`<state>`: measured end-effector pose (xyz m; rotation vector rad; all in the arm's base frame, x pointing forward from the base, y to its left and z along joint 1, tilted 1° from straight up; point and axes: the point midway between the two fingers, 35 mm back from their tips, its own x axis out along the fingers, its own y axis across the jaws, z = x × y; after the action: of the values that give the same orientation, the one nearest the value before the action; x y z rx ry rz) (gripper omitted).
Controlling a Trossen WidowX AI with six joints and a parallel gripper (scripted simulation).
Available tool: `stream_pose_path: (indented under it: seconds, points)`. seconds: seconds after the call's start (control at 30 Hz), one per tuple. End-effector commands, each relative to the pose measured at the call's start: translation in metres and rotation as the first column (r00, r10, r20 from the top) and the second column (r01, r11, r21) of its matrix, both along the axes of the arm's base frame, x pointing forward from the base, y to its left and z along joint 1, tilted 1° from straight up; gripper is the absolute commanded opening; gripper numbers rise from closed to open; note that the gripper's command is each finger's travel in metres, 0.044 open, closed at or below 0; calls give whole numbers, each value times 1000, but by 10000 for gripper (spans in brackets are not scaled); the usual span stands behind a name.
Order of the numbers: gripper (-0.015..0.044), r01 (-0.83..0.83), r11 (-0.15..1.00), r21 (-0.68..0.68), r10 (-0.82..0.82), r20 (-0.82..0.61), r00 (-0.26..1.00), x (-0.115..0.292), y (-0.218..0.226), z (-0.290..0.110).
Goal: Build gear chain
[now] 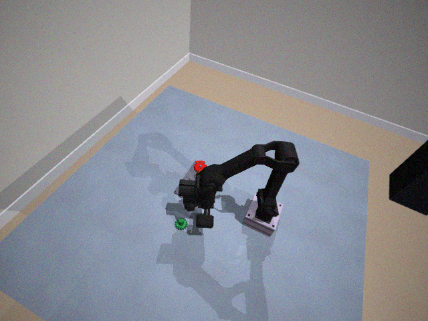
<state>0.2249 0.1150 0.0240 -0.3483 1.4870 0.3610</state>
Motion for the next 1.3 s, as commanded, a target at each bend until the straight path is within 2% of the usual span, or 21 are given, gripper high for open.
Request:
stream_pose_path:
  seconds: [0.0, 0.6, 1.07, 1.27]
  points:
    - [440, -6, 1000, -1, 6, -9, 1000, -1, 0, -8]
    - [440, -6, 1000, -2, 6, -9, 1000, -1, 0, -27]
    - [72, -6, 1000, -2, 6, -9, 1000, -1, 0, -27]
    - [32, -6, 1000, -2, 6, -9, 1000, -1, 0, -27]
